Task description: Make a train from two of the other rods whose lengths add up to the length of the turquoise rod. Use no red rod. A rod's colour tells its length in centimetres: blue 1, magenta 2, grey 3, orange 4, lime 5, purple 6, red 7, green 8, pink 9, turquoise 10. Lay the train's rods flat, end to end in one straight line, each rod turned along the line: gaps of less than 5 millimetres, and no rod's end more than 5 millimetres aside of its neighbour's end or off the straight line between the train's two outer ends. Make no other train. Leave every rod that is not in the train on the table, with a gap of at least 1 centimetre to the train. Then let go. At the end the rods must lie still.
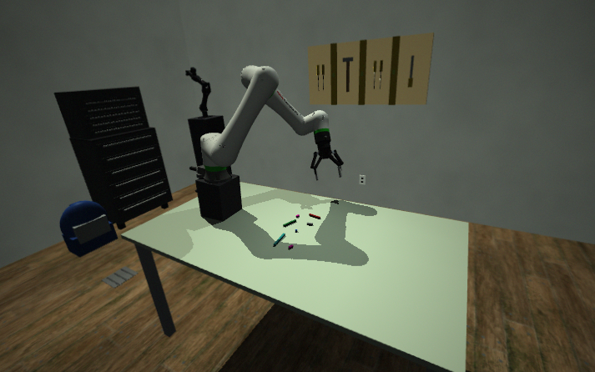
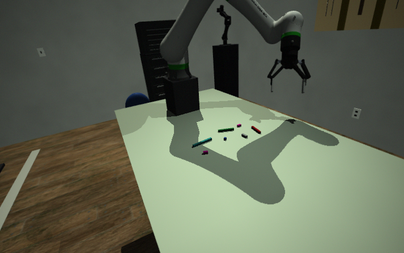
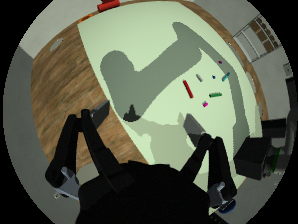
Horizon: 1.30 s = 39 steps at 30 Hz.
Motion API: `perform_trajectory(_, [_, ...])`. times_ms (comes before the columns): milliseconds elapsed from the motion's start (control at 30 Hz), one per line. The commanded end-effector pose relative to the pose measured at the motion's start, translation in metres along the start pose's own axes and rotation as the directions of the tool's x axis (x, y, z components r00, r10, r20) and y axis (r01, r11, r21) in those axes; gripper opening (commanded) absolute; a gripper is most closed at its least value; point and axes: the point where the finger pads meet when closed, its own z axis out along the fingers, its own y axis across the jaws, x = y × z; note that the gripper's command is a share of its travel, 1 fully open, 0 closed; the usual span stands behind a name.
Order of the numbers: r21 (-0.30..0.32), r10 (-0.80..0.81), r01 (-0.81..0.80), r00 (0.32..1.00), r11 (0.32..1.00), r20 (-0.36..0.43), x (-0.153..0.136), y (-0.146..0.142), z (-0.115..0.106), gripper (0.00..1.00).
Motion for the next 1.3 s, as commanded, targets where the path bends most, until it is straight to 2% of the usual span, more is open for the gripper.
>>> perform_trajectory(0, [0.0,0.0,0.0,1.0,1.0,0.0,0.0,0.0,0.0,1.0])
perform_trajectory(567, [0.0,0.001,-0.001,1.0,1.0,0.0,0.0,0.0,0.0,1.0])
perform_trajectory(700, [-0.018,0.106,-0.106,0.994,0.994,0.026,0.008,0.009,0.011,1.0])
perform_trajectory(867, [-0.064,0.311,-0.307,0.948,0.949,0.065,0.021,0.028,0.033,1.0])
perform_trajectory(1033, [-0.112,0.484,-0.474,0.871,0.873,0.086,0.032,0.045,0.05,1.0])
perform_trajectory(1100, [-0.112,0.484,-0.474,0.871,0.873,0.086,0.032,0.045,0.05,1.0])
perform_trajectory(1133, [-0.142,0.577,-0.563,0.812,0.814,0.092,0.038,0.054,0.06,1.0])
perform_trajectory(1267, [-0.179,0.679,-0.658,0.729,0.731,0.092,0.044,0.066,0.07,1.0])
